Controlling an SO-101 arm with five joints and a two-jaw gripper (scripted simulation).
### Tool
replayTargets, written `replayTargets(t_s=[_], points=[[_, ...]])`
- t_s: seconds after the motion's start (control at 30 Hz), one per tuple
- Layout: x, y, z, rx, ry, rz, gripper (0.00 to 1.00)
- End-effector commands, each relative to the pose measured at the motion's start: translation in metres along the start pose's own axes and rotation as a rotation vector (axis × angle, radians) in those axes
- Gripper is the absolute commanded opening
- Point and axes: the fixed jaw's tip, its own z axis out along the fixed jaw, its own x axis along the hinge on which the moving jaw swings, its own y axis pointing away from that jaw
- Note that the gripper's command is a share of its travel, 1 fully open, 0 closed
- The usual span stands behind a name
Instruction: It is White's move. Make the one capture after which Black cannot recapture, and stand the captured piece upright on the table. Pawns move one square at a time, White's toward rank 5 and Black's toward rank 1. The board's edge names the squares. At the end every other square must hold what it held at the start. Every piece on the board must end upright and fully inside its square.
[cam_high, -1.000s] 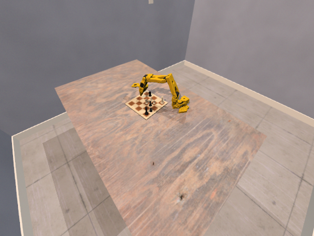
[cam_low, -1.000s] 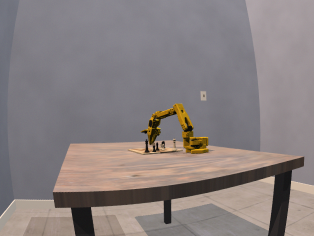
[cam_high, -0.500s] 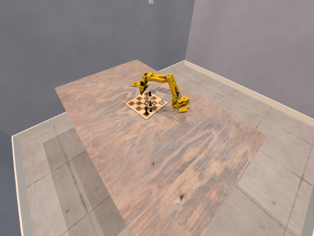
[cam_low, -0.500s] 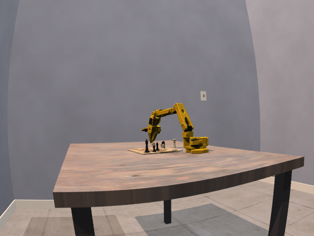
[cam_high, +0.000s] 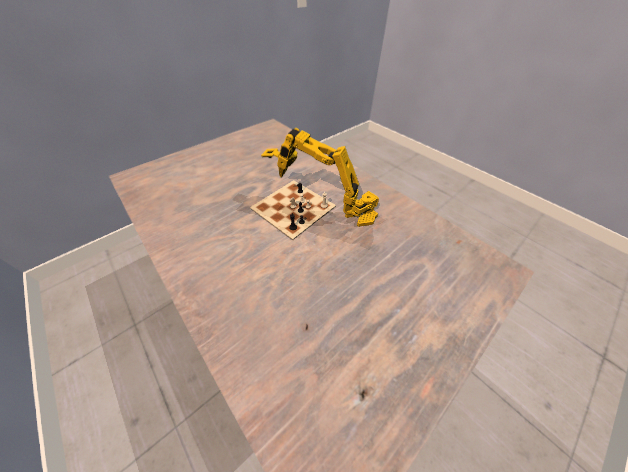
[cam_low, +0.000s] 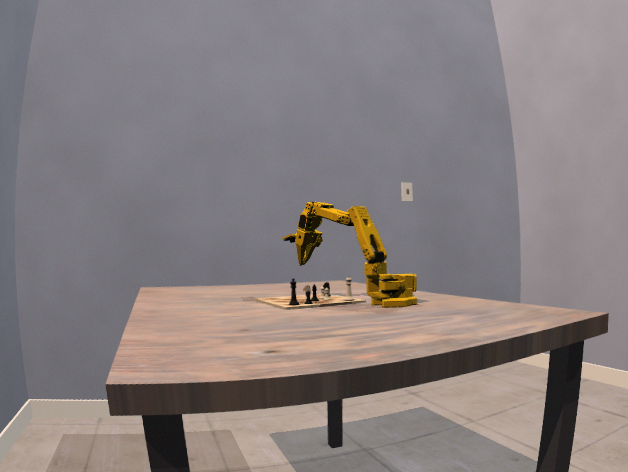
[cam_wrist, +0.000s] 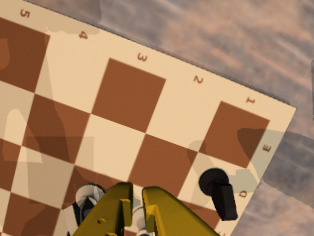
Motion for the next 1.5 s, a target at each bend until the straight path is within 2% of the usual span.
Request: replayTargets(t_s=[0.0, 0.27, 0.57, 0.77, 1.0, 1.47], points=[[-0.001, -0.003, -0.002, 0.002, 0.022, 0.015, 0.0], [-0.001, -0.004, -0.003, 0.003, 0.014, 0.02, 0.0], [0.002, -0.015, -0.01, 0.019, -0.047, 0.066, 0.04], [0.014, -0.029, -0.017, 0.044, -0.131, 0.128, 0.08], [0.033, -0.04, -0.018, 0.07, -0.207, 0.183, 0.12], [0.038, -0.042, -0.017, 0.076, -0.225, 0.196, 0.13]])
